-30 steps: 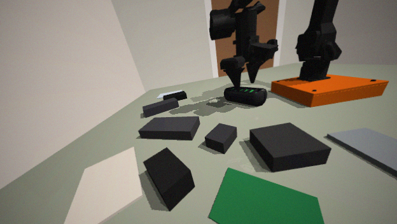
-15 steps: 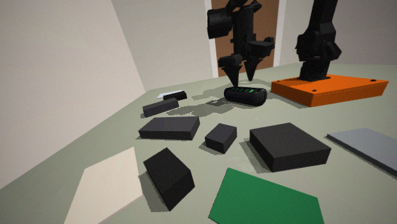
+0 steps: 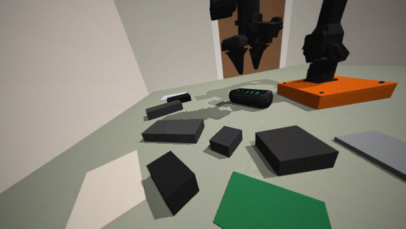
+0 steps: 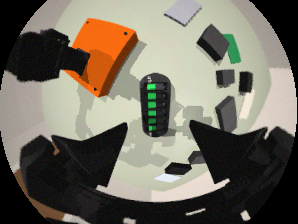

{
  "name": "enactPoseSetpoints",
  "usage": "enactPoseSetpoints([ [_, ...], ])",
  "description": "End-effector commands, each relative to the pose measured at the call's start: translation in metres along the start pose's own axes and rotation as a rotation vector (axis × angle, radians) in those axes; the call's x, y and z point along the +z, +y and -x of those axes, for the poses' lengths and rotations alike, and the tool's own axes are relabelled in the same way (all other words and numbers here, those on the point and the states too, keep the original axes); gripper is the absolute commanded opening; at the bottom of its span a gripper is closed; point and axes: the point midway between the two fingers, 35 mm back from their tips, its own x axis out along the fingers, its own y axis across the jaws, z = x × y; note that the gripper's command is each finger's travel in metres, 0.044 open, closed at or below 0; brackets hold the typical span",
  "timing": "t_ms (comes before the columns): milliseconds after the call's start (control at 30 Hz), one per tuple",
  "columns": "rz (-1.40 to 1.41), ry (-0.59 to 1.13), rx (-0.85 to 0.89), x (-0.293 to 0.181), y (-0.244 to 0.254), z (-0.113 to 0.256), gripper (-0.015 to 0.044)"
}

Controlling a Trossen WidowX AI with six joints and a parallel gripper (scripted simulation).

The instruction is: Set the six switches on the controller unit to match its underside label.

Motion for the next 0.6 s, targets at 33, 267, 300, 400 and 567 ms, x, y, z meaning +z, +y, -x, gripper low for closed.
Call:
enactPoseSetpoints([
  [33, 0.001, 0.0, 0.0, -0.0001, -0.0001, 0.0029, 0.0335],
  [267, 0.001, 0.0, 0.0, -0.0001, -0.0001, 0.0029, 0.0151],
  [300, 0.001, 0.0, 0.0, -0.0001, -0.0001, 0.0029, 0.0125],
  [400, 0.001, 0.0, 0.0, -0.0001, -0.0001, 0.0029, 0.0046],
  [567, 0.001, 0.0, 0.0, -0.0001, -0.0001, 0.0029, 0.0],
])
